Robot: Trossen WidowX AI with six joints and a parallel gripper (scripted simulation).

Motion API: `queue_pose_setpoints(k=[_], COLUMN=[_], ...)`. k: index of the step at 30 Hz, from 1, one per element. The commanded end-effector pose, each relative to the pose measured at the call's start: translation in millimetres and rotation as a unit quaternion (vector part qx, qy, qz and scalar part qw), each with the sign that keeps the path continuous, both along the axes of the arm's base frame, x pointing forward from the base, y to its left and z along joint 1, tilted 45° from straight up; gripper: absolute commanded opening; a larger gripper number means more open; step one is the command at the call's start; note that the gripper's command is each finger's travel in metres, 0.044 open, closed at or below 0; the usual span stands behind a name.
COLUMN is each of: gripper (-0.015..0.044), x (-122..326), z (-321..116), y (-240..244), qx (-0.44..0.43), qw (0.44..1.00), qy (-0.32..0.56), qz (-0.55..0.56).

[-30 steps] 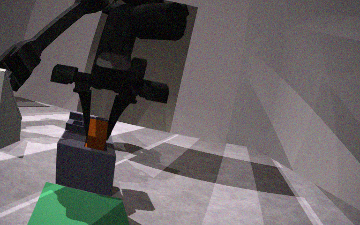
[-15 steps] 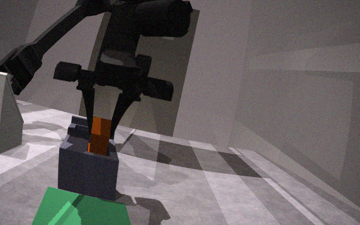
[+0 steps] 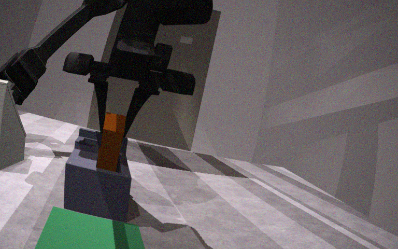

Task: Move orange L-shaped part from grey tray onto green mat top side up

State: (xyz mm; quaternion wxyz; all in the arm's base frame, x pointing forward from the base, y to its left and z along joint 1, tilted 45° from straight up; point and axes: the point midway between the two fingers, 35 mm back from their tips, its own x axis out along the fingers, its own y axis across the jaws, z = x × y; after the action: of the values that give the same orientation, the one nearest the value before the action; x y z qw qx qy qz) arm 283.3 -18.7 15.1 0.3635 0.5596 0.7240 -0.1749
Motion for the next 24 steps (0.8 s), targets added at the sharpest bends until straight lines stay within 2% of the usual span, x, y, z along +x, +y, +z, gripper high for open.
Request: queue_pose_setpoints(k=[1,24], gripper=[0.0000,0.0000], x=[1,5], z=[5,32], y=[-5,-30], qx=[0.001,0.001], qw=[1.000,1.000], qy=[0.000,0.000], qz=[-0.001,-0.001])
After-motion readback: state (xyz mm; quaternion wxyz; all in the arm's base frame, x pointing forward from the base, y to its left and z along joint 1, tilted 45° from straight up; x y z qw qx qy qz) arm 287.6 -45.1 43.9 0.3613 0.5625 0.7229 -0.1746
